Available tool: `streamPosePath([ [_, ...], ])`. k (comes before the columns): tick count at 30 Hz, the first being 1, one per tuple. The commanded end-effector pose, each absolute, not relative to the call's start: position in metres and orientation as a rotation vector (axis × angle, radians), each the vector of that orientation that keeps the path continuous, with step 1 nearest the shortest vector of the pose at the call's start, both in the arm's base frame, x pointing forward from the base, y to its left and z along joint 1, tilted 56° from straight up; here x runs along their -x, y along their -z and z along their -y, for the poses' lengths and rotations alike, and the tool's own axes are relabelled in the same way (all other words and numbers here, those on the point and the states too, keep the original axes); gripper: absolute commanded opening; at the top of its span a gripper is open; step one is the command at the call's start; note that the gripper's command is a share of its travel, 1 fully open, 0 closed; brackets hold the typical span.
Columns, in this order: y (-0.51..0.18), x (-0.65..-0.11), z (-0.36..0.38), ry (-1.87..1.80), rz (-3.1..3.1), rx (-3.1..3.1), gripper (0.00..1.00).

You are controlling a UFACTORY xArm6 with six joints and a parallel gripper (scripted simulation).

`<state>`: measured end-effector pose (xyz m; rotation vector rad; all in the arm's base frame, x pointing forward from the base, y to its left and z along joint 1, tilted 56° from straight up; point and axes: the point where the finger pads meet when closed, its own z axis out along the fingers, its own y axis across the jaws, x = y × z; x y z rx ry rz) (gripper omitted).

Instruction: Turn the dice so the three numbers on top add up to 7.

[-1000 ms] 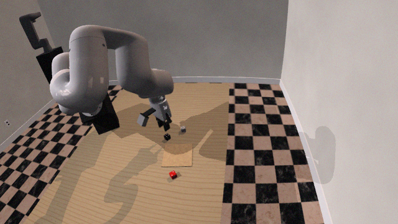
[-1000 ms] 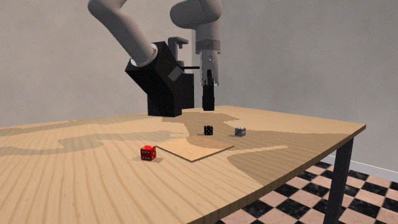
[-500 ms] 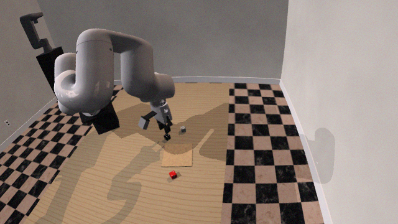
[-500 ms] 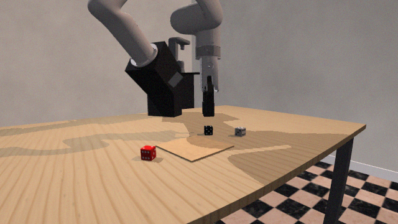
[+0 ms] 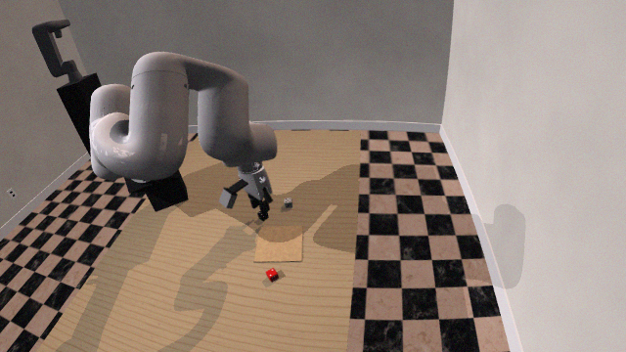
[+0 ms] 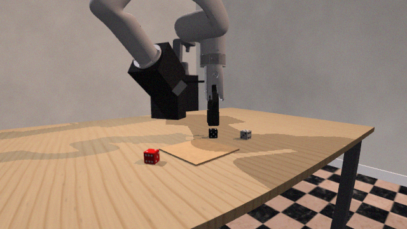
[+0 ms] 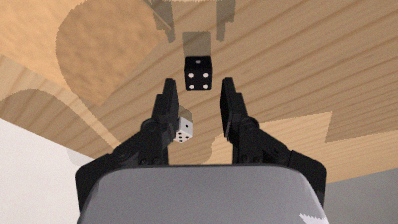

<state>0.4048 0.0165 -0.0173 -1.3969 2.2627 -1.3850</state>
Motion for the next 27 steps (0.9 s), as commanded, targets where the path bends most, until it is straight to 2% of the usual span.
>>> streamPosePath([
  [1, 0.0194, -0.4073, -0.0148, 1.384, -2.261, 1.397, 0.42],
  [27, 0.022, -0.4099, -0.0118, 1.384, -2.261, 1.397, 0.42],
])
